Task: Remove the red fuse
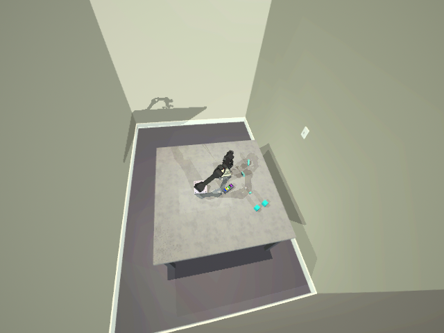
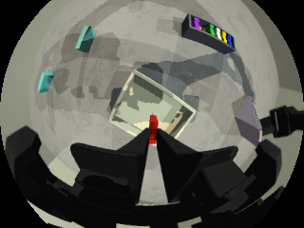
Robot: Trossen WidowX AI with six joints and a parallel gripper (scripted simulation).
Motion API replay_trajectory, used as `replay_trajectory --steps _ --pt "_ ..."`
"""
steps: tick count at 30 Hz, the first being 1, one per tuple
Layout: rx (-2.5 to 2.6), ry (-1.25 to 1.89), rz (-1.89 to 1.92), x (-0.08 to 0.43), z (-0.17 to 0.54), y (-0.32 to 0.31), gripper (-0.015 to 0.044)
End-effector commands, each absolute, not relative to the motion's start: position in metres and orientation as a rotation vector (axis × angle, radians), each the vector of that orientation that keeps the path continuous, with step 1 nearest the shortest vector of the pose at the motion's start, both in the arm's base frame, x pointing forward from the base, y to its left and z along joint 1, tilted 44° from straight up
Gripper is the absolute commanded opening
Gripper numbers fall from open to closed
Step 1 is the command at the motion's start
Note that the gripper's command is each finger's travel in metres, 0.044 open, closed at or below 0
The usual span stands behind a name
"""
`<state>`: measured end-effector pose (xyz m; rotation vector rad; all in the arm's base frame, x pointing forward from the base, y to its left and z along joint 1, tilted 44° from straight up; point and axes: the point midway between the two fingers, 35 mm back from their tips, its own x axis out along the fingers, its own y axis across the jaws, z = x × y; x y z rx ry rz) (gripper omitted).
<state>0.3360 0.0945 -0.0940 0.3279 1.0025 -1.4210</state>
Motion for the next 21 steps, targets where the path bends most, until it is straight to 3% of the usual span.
replay_trajectory --steps 1,14,21 --pt "0.318 1.004 -1.42 0.334 -0.099 0.089 0.0" --pt "0.318 1.004 -1.421 0.33 -0.112 0.077 0.0" --pt "0.327 1.002 -1.422 0.332 -0.11 0.08 0.0184"
